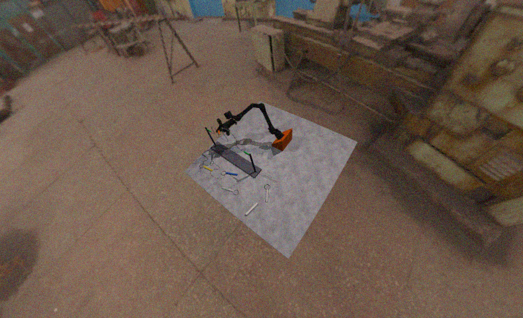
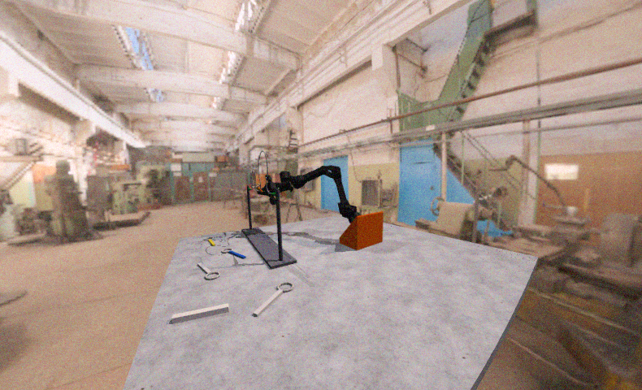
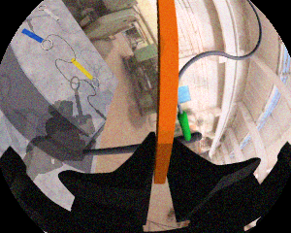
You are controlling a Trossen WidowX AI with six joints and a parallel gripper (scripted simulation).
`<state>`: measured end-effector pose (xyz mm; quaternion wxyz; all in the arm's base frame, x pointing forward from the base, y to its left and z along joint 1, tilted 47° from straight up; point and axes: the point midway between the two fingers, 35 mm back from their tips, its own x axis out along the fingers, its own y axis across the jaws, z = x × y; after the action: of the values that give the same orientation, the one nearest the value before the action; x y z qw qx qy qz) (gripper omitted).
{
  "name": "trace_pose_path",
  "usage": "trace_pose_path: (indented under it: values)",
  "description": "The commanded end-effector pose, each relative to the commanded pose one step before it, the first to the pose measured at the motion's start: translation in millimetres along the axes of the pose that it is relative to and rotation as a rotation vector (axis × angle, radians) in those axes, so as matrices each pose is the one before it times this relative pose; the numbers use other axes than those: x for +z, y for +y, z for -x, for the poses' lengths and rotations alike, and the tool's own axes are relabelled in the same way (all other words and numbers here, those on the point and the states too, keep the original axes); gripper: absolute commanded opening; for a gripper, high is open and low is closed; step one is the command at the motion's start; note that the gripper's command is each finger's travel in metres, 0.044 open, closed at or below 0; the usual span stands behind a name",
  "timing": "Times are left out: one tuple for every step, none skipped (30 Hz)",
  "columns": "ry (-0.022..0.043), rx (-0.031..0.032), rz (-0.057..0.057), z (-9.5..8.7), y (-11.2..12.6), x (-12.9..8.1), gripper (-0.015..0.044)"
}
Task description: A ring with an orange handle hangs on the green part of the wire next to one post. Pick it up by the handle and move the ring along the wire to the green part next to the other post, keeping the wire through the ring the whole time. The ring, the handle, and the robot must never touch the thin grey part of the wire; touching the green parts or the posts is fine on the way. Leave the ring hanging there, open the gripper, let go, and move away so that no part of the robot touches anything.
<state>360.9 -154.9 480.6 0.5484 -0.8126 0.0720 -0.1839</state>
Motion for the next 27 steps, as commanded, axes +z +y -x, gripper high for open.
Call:
trace_pose_path:
  values:
    - [0.00450, 0.05745, -0.0915, -0.11, 17.14, -0.79, -0.0150]
    - [-0.00056, 0.01266, -0.0217, -0.08, 3.65, 0.04, -0.0150]
    - [-0.00057, 0.01267, -0.0218, -0.08, 3.65, 0.04, -0.0150]
    - [-0.00059, 0.01268, -0.0218, -0.09, 3.65, 0.03, -0.0150]
    - [-0.00060, 0.01269, -0.0218, -0.10, 3.66, 0.02, -0.0150]
    - [-0.00061, 0.01270, -0.0218, -0.11, 3.66, 0.01, -0.0150]
    - [-0.00063, 0.01270, -0.0218, -0.10, 3.66, 0.03, -0.0150]
    - [-0.00064, 0.01270, -0.0217, -0.10, 3.66, 0.04, -0.0150]
    - [-0.00065, 0.01271, -0.0217, -0.11, 3.66, 0.03, -0.0150]
    - [-0.00067, 0.01272, -0.0217, -0.12, 3.66, 0.01, -0.0150]
    - [-0.00068, 0.01272, -0.0217, -0.12, 3.66, 0.00, -0.0150]
    - [-0.00070, 0.01270, -0.0217, -0.11, 3.66, 0.03, -0.0150]
    - [-0.00071, 0.01268, -0.0216, -0.11, 3.65, 0.03, -0.0150]
    - [-0.00072, 0.01268, -0.0216, -0.12, 3.65, 0.02, -0.0150]
    - [-0.00074, 0.01268, -0.0216, -0.13, 3.65, 0.00, -0.0150]
    - [-0.00075, 0.01267, -0.0216, -0.14, 3.65, 0.00, -0.0150]
    - [-0.00076, 0.01260, -0.0215, -0.12, 3.63, 0.02, -0.0150]
    - [-0.00077, 0.01254, -0.0214, -0.12, 3.62, 0.02, -0.0150]
    - [-0.00078, 0.01251, -0.0213, -0.13, 3.61, 0.01, -0.0150]
    - [-0.00080, 0.01251, -0.0213, -0.14, 3.61, 0.00, -0.0150]
    - [-0.00081, 0.01246, -0.0212, -0.15, 3.60, -0.01, -0.0150]
    - [-0.00081, 0.01229, -0.0209, -0.13, 3.57, 0.01, -0.0150]
    - [-0.00081, 0.01215, -0.0207, -0.13, 3.53, 0.02, -0.0150]
    - [-0.00082, 0.01209, -0.0206, -0.14, 3.52, 0.01, -0.0150]
    - [-0.00083, 0.01208, -0.0205, -0.15, 3.52, -0.01, -0.0150]
    - [-0.00084, 0.01199, -0.0204, -0.15, 3.50, -0.01, -0.0150]
    - [-0.00083, 0.01167, -0.0198, -0.14, 3.43, 0.01, -0.0150]
